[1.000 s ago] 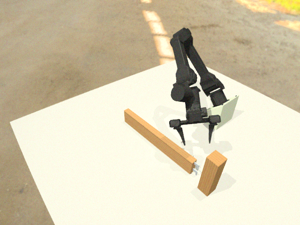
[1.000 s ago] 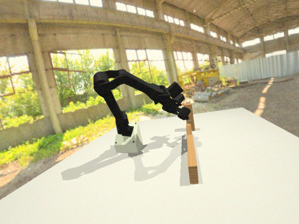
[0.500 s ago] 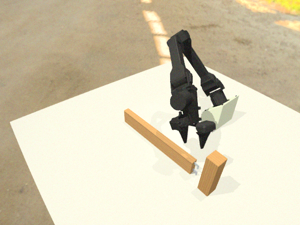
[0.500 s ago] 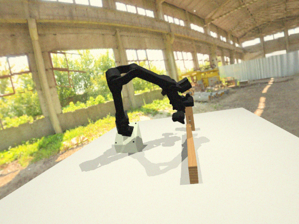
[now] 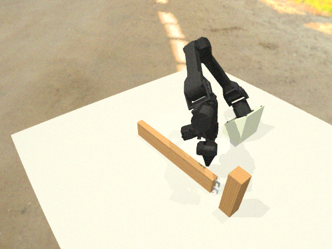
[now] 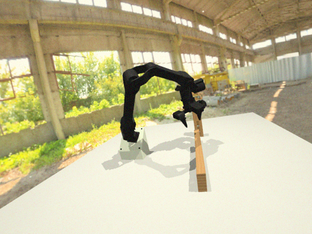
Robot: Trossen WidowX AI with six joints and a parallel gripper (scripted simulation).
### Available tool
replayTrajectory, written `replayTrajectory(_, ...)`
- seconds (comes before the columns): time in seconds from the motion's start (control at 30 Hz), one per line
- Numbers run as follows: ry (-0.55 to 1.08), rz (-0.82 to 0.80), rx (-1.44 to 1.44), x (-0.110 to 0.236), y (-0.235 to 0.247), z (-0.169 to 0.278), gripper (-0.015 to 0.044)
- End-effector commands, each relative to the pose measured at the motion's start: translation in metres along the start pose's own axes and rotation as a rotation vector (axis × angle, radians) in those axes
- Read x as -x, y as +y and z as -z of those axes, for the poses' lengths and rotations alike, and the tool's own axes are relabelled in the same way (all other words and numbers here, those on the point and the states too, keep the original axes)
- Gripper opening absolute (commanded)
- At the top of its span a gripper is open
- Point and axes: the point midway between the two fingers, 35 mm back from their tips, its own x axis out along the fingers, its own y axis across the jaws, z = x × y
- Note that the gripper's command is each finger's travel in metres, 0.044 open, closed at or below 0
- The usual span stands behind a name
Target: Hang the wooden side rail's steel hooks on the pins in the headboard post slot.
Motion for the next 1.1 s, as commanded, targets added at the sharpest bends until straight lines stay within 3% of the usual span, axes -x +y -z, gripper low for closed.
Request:
replayTrajectory(0.0,-0.084,0.084,-0.327,0.008,0.004,-0.008,0.044)
replayTrajectory(0.2,-0.184,0.13,-0.615,0.016,0.006,-0.016,0.044)
replayTrajectory(0.47,-0.187,0.131,-0.623,0.016,0.006,-0.016,0.044)
replayTrajectory(0.63,-0.189,0.131,-0.624,-0.016,0.0,-0.021,0.044)
replayTrajectory(1.07,-0.19,0.131,-0.624,-0.034,-0.003,-0.024,0.044)
